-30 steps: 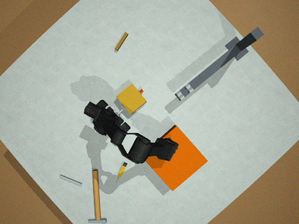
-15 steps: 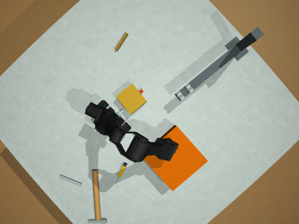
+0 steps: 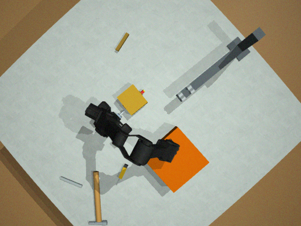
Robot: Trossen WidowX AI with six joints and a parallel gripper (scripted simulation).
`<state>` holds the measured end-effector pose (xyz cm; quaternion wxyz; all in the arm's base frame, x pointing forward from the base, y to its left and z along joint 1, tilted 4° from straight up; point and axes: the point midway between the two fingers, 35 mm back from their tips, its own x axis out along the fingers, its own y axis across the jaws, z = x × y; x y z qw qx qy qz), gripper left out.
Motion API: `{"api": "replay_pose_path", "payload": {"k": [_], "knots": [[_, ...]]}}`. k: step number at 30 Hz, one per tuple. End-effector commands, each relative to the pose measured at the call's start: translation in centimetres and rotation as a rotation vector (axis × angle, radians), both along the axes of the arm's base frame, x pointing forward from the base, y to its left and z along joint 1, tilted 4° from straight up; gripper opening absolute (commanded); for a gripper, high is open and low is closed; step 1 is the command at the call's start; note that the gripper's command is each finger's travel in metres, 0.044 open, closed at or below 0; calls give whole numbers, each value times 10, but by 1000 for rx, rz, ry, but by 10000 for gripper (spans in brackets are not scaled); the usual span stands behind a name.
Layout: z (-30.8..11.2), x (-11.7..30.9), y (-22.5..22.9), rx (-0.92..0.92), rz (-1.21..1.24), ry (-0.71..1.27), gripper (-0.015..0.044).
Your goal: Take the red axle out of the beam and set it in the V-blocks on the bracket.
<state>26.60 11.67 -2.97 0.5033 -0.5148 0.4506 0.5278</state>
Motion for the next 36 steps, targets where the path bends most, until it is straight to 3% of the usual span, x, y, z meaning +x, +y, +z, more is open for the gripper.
{"api": "replay_pose_path", "payload": {"k": [1,25,30,36], "knots": [[9,3,0,0,-4,-11,440],[41,-1,-5,-1,-7,1,440],[40,12,-40,-2,-35,0,440],[37,27,-120,-6,-76,-3,440]]}}
